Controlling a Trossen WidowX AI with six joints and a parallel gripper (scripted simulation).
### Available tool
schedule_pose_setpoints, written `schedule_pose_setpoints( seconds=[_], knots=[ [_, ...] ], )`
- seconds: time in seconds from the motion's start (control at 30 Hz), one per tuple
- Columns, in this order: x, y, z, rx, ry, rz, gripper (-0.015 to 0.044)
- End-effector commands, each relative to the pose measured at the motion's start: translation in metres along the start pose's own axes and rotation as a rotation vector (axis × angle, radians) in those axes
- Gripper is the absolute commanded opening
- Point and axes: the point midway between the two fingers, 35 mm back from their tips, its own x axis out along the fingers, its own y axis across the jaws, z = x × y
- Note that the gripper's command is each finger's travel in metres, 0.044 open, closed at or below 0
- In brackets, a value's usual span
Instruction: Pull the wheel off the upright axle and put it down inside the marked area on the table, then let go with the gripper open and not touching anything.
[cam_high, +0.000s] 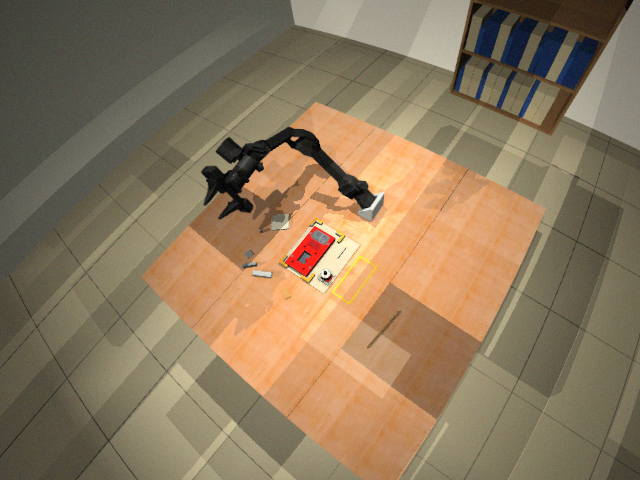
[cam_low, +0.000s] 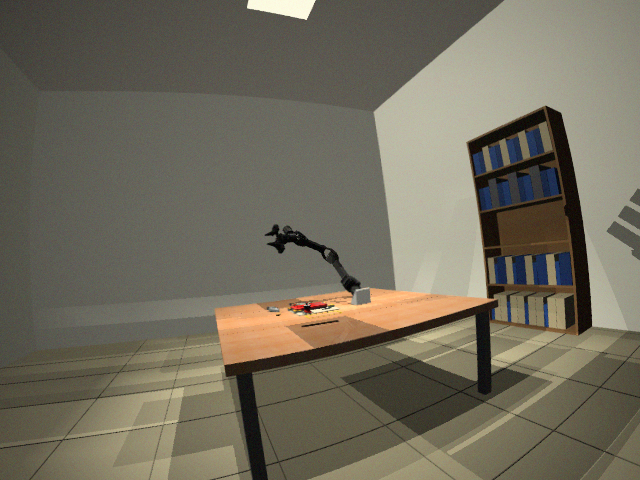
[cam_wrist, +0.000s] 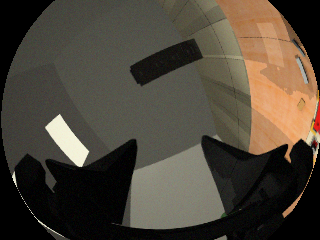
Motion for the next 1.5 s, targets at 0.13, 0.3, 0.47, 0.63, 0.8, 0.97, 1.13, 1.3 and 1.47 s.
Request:
schedule_pose_setpoints(
  seconds=[0.13, 0.3, 0.47, 0.63, 0.8, 0.97, 1.13, 1.3, 1.47],
  knots=[
    [0.028, -0.072, -0.036, -0.17, 0.061, -0.258, 0.03],
    [0.037, -0.123, -0.058, -0.297, 0.115, -0.43, 0.03],
    [0.038, -0.176, -0.079, -0.442, 0.184, -0.613, 0.03],
    [0.031, -0.227, -0.095, -0.597, 0.263, -0.793, 0.03],
    [0.016, -0.277, -0.107, -0.778, 0.366, -0.985, 0.03],
    [-0.004, -0.321, -0.114, -0.969, 0.485, -1.17, 0.03],
    [-0.032, -0.362, -0.116, -1.203, 0.649, -1.376, 0.03],
    [-0.055, -0.386, -0.113, -1.402, 0.807, -1.536, 0.03],
    [-0.056, -0.387, -0.113, -1.41, 0.813, -1.542, 0.03]
  ],
)
